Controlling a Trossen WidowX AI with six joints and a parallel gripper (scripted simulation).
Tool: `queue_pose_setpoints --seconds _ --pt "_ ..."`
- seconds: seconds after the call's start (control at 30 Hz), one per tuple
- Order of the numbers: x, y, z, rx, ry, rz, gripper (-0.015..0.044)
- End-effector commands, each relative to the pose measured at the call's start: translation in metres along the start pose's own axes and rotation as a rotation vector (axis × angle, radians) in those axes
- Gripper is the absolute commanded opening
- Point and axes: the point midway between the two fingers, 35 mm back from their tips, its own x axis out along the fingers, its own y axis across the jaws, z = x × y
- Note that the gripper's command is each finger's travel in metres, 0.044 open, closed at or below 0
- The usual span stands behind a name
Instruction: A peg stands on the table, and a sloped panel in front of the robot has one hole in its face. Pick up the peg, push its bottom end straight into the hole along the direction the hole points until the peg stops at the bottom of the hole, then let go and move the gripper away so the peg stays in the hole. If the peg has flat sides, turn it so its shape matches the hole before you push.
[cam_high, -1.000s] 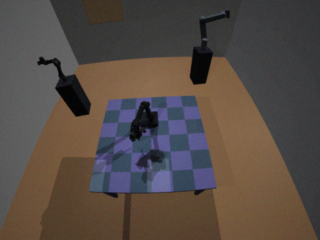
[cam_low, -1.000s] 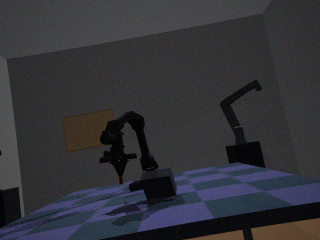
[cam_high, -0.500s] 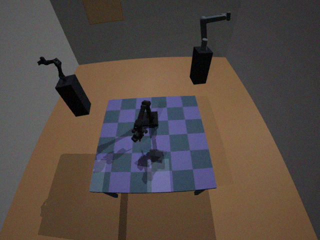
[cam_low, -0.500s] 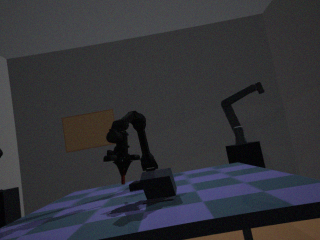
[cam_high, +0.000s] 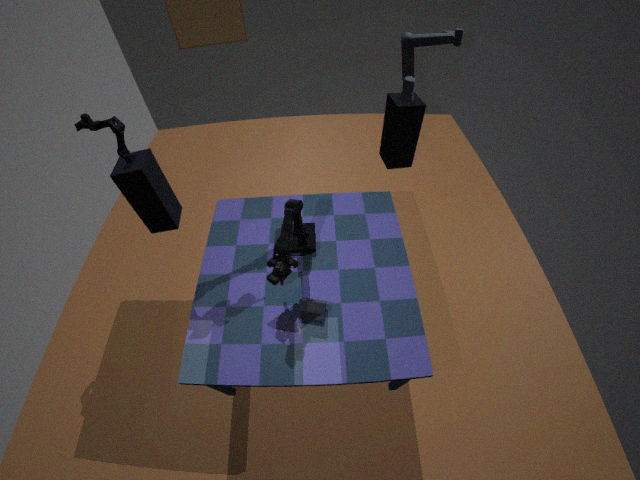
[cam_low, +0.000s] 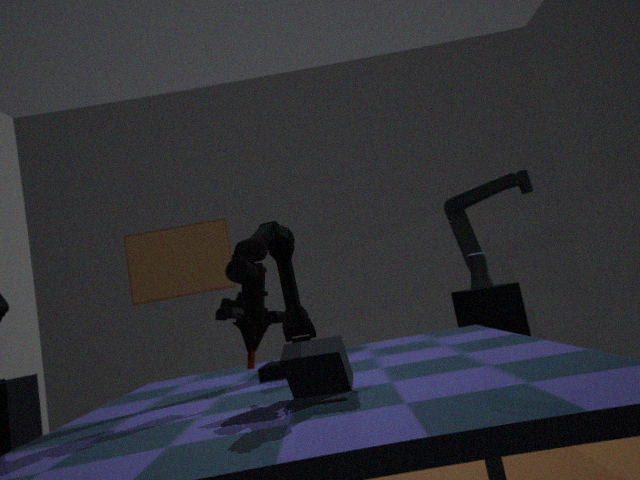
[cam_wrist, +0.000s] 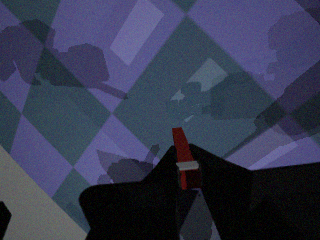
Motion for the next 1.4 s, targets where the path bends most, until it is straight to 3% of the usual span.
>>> queue_pose_setpoints --seconds 0.0,1.37 --pt "-0.003 -0.001 -0.005 -0.012 0.003 0.032 0.0000" --pt "-0.008 -0.022 -0.050 -0.155 0.028 0.251 0.0000"
